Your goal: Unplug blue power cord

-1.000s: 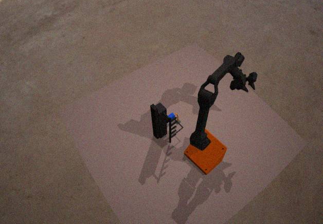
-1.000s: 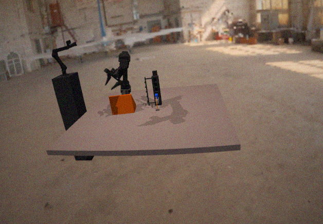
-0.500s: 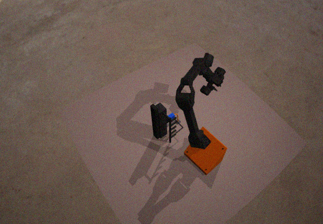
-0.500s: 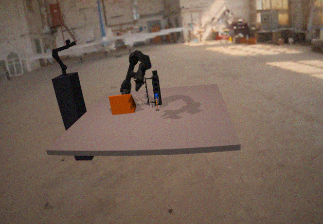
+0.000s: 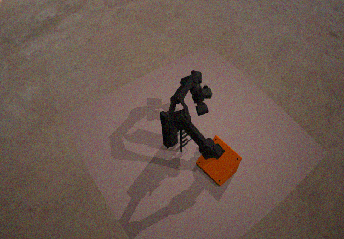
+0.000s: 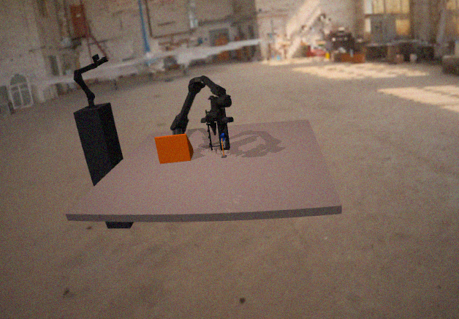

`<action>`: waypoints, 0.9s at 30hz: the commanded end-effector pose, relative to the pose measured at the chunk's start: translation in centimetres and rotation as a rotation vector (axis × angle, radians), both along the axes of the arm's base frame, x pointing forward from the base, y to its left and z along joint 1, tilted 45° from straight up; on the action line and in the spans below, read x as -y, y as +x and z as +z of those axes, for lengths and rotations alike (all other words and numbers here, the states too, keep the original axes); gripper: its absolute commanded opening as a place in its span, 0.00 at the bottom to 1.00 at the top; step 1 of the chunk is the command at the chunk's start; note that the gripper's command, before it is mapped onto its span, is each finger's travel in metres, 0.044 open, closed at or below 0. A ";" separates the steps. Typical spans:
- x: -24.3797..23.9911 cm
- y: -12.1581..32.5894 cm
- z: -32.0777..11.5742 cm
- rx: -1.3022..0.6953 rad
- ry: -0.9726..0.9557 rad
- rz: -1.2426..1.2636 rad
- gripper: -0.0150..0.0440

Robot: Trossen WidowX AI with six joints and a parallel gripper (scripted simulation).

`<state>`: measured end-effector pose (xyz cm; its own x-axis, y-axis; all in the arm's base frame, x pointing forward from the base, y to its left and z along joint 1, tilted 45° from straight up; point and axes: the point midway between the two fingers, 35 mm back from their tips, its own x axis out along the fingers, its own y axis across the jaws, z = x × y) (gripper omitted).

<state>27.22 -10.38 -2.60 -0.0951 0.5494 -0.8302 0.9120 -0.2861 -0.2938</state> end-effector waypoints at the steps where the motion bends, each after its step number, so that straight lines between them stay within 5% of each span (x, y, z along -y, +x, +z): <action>1: -7.2 0.3 2.2 0.276 0.195 0.282 0.53; 27: -9.4 0.3 3.6 0.322 0.224 0.324 0.53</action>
<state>27.70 -1.63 0.64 -0.0435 0.6973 -0.7155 0.9978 0.0657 0.0034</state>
